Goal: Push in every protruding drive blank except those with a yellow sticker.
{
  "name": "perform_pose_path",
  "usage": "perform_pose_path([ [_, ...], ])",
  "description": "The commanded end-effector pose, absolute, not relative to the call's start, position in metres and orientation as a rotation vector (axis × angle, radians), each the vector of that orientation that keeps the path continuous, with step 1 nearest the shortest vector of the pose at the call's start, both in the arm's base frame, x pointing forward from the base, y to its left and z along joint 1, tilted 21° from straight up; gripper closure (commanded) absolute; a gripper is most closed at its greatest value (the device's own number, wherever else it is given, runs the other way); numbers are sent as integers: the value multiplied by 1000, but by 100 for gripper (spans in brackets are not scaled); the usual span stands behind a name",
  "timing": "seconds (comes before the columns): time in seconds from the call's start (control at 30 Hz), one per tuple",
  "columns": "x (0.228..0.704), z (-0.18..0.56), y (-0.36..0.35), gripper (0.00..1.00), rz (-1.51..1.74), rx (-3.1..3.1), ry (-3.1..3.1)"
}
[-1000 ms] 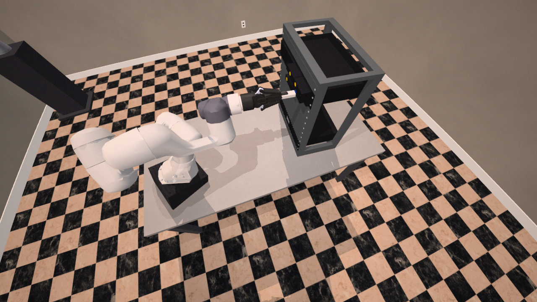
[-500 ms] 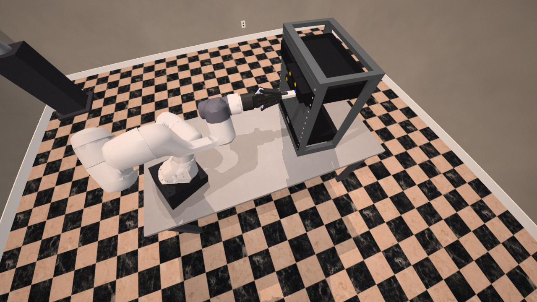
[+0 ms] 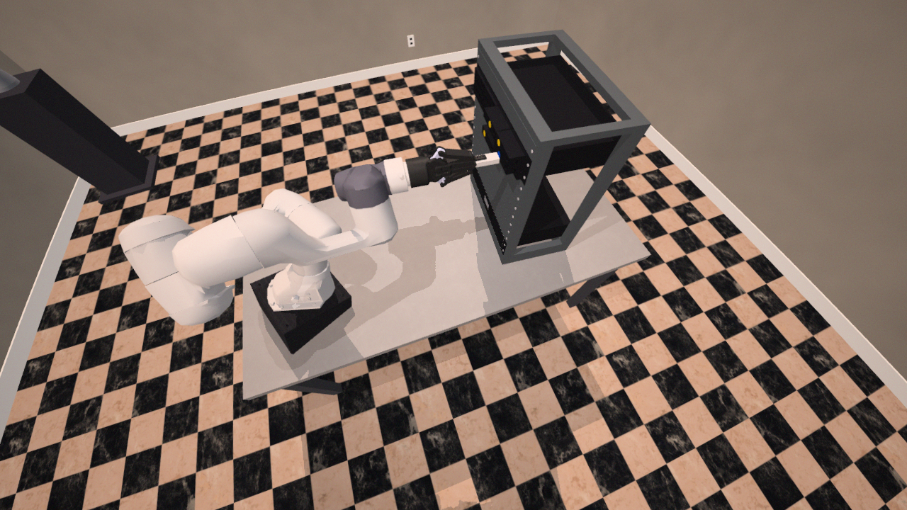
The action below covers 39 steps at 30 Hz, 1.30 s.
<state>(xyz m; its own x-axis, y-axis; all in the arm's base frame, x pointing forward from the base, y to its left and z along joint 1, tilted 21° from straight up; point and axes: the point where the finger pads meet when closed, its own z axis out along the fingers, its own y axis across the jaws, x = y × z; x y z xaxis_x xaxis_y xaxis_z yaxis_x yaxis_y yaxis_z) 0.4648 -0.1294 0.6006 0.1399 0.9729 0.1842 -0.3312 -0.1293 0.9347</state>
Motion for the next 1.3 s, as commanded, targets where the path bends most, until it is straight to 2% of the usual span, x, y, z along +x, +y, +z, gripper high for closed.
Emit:
perform_pose_path([
  [0.0, 465, 601, -129, 100, 1332, 1149, 765],
  [1.27, 475, 603, -130, 100, 1332, 1149, 765],
])
